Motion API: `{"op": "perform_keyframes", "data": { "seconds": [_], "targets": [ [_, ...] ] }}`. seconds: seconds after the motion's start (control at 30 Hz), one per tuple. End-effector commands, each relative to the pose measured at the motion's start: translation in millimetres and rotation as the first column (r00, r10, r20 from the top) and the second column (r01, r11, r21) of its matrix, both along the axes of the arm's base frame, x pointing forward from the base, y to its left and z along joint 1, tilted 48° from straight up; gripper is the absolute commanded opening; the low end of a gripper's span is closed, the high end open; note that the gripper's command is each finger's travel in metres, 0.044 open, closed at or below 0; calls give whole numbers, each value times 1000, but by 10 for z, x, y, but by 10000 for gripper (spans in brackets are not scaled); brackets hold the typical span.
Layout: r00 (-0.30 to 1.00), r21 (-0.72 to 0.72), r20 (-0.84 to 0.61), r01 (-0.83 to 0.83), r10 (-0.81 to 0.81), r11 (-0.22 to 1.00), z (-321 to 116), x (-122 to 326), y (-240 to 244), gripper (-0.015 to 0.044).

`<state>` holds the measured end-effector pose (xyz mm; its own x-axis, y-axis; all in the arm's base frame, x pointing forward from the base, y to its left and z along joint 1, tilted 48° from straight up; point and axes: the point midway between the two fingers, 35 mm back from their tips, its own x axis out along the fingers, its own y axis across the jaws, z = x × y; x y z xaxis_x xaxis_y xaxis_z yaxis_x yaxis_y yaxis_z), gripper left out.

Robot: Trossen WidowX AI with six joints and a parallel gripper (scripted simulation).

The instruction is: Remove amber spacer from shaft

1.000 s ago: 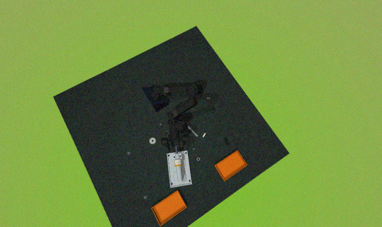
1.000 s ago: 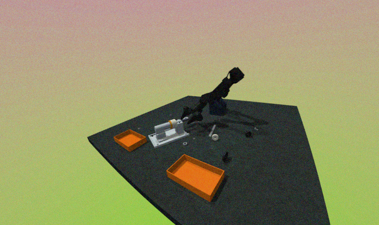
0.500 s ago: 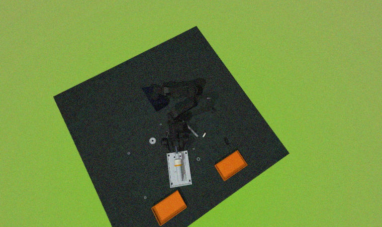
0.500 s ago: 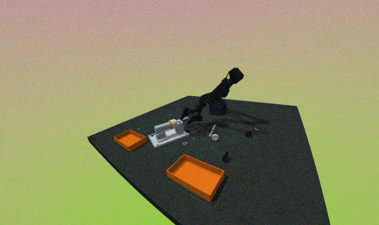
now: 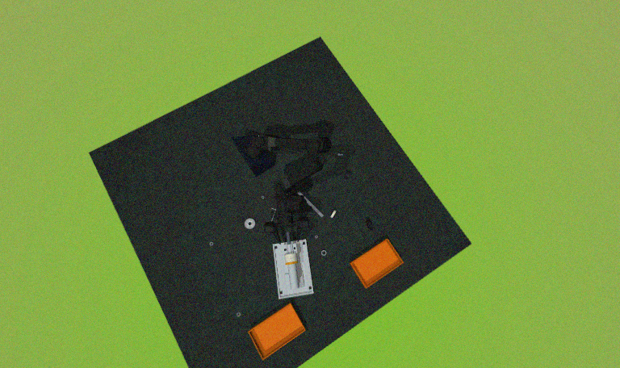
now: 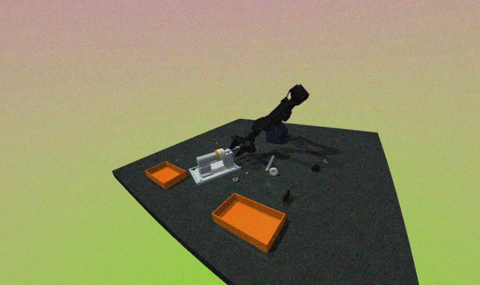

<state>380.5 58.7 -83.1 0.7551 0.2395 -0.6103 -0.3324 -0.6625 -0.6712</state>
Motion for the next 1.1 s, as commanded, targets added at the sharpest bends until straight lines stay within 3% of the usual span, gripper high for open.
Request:
{"op": "perform_keyframes", "data": {
  "seconds": [0.0,0.3,0.5,1.07],
  "targets": [
    [1000,0,-1,0,0,1000,-1,-3,-1,282],
    [1000,0,-1,0,0,1000,-1,-3,-1,46],
    [1000,0,0,1,-1,1000,0,-5,0,0],
    [1000,1,3,5,-5,1000,40,-134,20,0]
  ]
}}
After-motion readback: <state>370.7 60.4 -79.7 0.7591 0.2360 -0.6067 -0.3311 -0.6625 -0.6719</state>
